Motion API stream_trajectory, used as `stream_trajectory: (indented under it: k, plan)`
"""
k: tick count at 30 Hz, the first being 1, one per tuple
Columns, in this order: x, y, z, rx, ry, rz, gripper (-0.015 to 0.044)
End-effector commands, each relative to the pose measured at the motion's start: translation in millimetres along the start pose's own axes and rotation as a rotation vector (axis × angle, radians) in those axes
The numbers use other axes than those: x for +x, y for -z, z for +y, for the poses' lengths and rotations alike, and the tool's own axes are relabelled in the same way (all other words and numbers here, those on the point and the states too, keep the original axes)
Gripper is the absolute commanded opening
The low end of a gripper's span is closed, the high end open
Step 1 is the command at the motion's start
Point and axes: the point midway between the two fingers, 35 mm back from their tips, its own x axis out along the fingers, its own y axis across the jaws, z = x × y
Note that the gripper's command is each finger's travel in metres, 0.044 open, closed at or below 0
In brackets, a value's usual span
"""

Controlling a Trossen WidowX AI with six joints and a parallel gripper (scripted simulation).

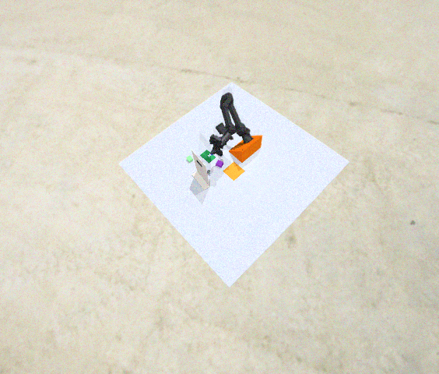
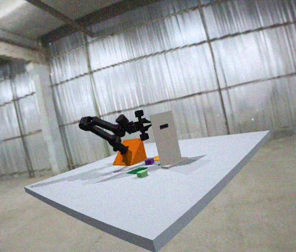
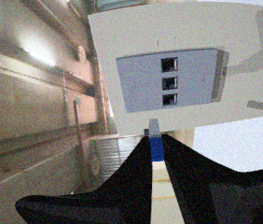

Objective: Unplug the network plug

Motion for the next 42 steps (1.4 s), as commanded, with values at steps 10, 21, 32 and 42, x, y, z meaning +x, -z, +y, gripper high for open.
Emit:
stream_trajectory:
  k: [10, 21, 32, 42]
  plan:
    - [-12.6, -0.8, 28.5, 0.009, 0.0, -0.008, 0.0]
    - [-2.6, 30.9, -4.7, -0.106, 0.166, 0.152, 0.0]
    - [-5.0, 62.6, -45.5, -0.227, 0.355, 0.347, 0.0]
    - [-19.5, 85.1, -81.2, -0.325, 0.525, 0.534, 0.0]
